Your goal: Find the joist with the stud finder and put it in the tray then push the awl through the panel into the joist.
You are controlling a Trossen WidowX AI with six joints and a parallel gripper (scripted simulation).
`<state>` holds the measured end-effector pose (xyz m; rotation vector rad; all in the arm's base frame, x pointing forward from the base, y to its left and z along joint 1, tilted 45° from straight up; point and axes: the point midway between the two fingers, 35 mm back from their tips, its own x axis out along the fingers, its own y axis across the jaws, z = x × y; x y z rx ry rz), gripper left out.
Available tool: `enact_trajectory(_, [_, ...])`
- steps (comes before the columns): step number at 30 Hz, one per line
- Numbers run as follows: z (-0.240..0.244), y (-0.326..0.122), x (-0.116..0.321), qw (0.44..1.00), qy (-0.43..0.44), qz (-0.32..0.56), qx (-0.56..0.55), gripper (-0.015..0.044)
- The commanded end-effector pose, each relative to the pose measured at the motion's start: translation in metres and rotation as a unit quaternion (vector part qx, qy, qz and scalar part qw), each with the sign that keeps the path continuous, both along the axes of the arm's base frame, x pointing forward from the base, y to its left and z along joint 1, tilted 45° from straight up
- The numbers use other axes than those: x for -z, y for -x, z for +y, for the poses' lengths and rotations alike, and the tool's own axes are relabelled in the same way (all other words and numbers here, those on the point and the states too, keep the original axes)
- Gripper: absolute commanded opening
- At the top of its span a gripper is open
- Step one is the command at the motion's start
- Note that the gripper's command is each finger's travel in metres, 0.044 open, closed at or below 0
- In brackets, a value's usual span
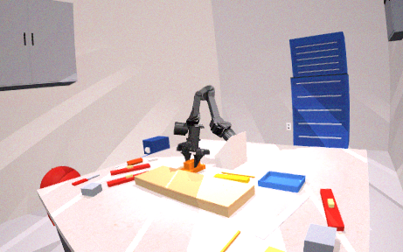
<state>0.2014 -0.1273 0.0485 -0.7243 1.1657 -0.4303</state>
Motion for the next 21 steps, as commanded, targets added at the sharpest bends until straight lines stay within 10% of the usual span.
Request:
enact_trajectory(1, [0.0,0.0,0.0,1.0,0.0,0.001,-0.002,0.0215])
enact_trajectory(21, [0.024,-0.004,-0.015,1.0,-0.013,0.005,0.001,0.0])
